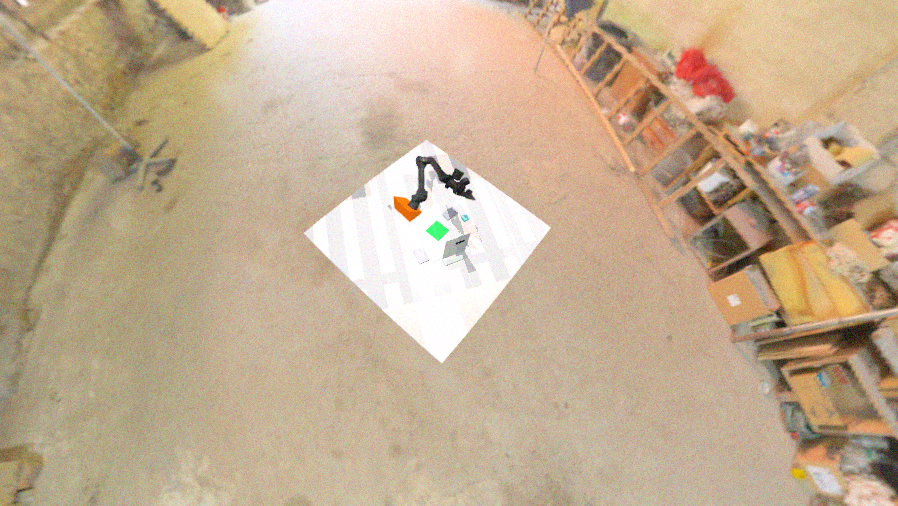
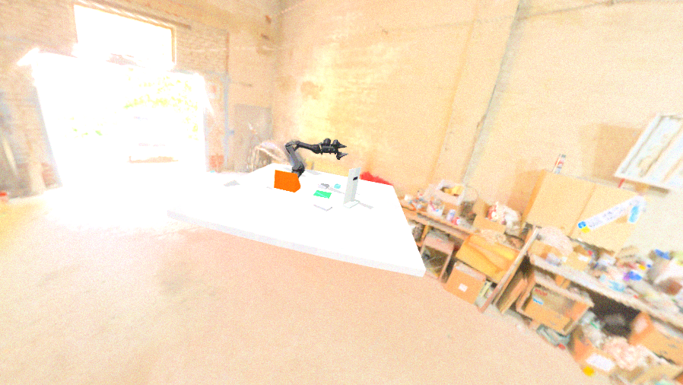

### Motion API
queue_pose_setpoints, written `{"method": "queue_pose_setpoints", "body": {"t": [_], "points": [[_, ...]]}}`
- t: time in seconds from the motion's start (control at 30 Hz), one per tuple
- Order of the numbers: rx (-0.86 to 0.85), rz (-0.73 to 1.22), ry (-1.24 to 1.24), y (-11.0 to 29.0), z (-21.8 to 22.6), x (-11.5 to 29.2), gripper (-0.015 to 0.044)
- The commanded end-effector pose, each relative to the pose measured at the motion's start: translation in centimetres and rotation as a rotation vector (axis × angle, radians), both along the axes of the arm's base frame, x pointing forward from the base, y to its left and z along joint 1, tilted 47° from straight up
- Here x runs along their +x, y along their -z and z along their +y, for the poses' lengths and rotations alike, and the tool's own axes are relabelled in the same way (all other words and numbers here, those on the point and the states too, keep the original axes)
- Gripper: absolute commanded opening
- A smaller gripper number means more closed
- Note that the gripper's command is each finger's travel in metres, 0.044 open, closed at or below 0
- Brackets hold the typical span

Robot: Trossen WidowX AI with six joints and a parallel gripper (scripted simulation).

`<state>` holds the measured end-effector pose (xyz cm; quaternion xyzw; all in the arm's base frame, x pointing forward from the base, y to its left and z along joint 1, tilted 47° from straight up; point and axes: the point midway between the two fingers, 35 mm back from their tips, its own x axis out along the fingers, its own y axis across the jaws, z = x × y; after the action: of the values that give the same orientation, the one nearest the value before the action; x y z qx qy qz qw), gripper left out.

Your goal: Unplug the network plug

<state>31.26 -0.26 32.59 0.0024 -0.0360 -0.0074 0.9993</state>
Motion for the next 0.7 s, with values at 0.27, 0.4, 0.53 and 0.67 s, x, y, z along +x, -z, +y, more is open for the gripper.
{"method": "queue_pose_setpoints", "body": {"t": [0.27,0.4,0.53,0.67], "points": [[-0.243,0.225,0.085,8.7,0.1,1.3,0.0164],[-0.395,0.350,0.111,13.3,0.2,1.0,0.0156],[-0.561,0.475,0.123,17.6,0.2,0.2,0.0156],[-0.733,0.592,0.122,21.4,0.0,-1.2,0.0156]]}}
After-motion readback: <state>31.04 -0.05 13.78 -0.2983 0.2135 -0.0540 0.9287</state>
